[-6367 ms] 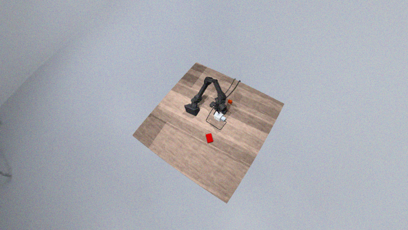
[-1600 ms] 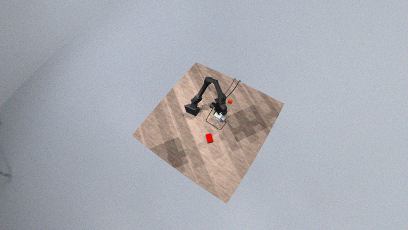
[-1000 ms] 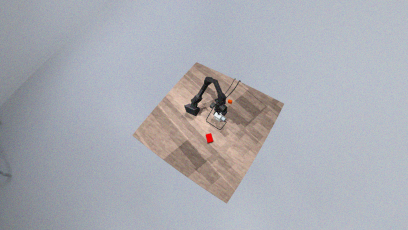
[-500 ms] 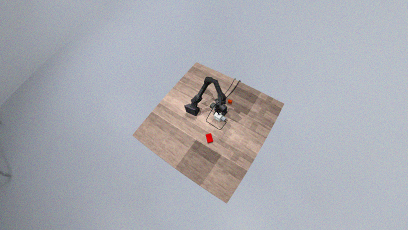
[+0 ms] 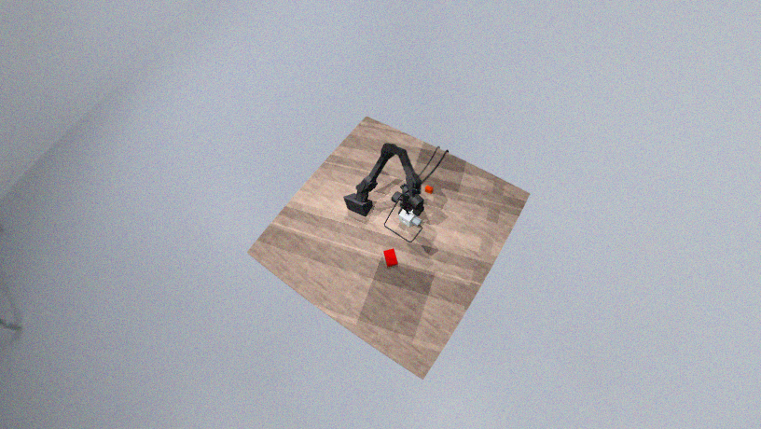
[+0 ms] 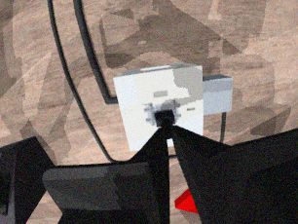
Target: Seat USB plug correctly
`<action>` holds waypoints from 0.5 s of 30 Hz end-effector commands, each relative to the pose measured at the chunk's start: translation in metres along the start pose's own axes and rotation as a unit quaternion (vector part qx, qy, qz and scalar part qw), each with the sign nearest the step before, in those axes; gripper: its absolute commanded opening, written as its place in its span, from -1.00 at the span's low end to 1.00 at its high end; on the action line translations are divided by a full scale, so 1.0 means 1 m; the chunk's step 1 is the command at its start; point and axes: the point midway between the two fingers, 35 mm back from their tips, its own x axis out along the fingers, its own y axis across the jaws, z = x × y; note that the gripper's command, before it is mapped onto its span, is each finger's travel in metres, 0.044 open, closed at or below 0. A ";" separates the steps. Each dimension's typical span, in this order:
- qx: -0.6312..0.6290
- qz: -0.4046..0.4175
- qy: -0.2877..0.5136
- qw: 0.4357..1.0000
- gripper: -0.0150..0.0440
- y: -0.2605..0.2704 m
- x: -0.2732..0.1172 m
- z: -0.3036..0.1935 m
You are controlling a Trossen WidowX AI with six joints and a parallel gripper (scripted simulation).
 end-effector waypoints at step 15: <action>0.003 0.000 -0.001 1.000 -0.49 0.000 0.003 0.001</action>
